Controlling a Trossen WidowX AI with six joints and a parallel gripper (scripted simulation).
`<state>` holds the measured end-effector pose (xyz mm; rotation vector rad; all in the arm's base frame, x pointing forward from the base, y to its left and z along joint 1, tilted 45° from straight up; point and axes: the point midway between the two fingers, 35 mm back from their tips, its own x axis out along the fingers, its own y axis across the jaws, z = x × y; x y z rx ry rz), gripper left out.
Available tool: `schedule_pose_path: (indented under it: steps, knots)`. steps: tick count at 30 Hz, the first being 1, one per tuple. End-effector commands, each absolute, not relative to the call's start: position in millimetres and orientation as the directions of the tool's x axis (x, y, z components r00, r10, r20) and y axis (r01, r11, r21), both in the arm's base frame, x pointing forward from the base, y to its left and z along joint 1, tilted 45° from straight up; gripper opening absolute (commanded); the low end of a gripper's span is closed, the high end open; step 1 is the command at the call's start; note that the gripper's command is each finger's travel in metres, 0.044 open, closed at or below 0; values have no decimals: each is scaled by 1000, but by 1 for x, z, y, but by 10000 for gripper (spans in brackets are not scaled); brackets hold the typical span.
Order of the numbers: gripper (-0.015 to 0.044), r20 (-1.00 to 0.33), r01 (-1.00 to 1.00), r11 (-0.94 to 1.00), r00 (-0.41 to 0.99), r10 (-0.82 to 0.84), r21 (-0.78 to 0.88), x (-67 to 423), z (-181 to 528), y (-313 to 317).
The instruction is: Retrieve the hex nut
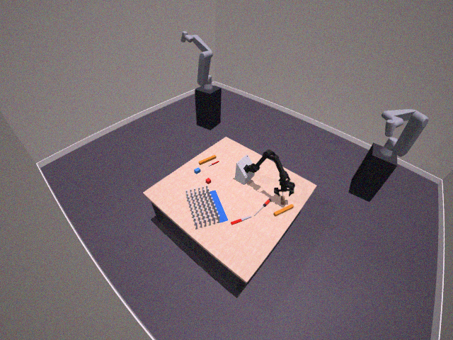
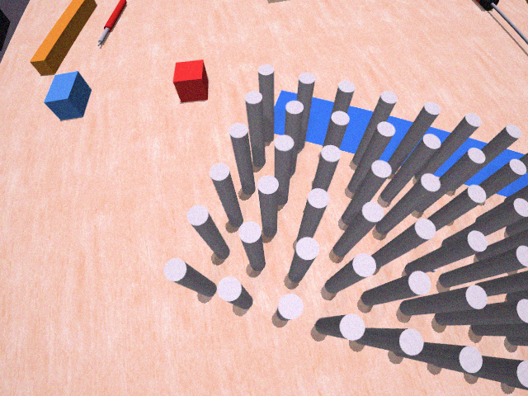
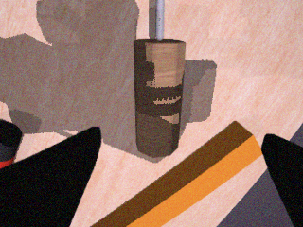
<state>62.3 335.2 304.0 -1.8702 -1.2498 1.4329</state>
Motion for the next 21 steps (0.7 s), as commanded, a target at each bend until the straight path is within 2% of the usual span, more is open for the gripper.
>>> schedule_pose_path:
  steps: [1, 9, 17, 21]
  knots:
    - [440, -497, 380, -472, 37, 867, -796, 62, 305, 335]
    - [440, -515, 383, -482, 19, 857, -788, 62, 305, 336]
    - [440, -664, 382, -564, -215, 716, -732, 68, 311, 339]
    - [440, -670, 378, -568, -236, 704, -731, 68, 312, 339]
